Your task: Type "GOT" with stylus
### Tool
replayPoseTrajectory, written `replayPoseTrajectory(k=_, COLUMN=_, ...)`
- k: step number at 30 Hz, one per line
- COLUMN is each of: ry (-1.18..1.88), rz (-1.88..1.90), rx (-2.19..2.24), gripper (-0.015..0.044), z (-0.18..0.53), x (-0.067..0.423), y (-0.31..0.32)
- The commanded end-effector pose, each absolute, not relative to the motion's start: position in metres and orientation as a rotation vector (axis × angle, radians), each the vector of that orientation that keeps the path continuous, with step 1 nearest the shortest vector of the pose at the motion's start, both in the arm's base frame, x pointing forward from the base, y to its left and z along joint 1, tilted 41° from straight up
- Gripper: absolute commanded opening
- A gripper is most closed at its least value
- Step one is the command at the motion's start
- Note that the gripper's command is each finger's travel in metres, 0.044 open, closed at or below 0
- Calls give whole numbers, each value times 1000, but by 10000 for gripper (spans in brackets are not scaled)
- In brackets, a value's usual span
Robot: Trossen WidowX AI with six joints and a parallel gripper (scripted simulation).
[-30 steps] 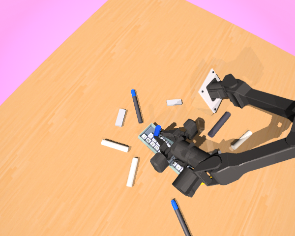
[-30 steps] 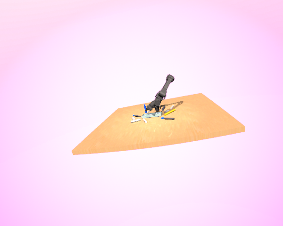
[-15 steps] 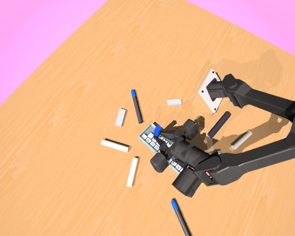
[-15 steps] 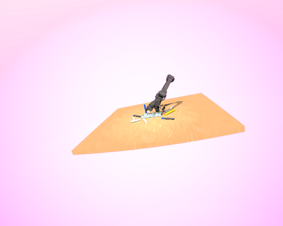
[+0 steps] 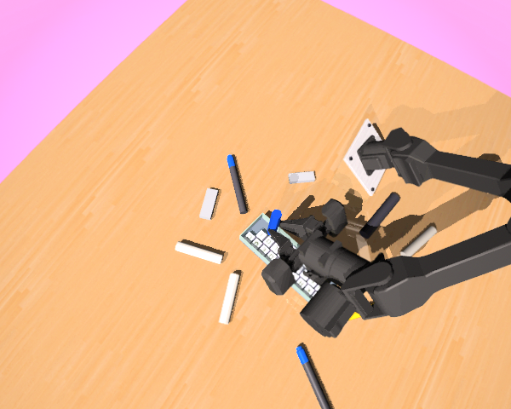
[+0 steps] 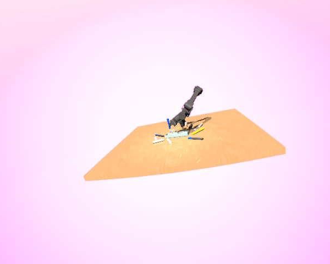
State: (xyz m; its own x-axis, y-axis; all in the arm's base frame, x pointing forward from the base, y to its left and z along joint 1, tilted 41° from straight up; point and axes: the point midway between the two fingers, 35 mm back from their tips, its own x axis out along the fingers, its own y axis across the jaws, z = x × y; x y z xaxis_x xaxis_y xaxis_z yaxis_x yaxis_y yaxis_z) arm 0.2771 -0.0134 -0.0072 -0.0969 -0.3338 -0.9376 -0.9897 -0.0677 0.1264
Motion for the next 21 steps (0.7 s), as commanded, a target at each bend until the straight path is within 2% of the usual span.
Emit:
replayPoseTrajectory(k=1, ry=1499, rz=1180, rx=-1475, gripper=81, z=-4, x=279, y=-16)
replayPoseTrajectory(k=6, ry=1499, rz=1182, rx=-1469, gripper=84, z=-5, x=278, y=-14)
replayPoseTrajectory(k=9, ry=1499, rz=1182, rx=-1469, gripper=64, z=-5, x=278, y=-14)
replayPoseTrajectory(k=12, ry=1498, rz=1182, rx=-1469, gripper=0, z=-2, x=280, y=-11)
replayPoseTrajectory(k=21, ry=1495, rz=1182, rx=-1471, gripper=0, z=25, x=294, y=20)
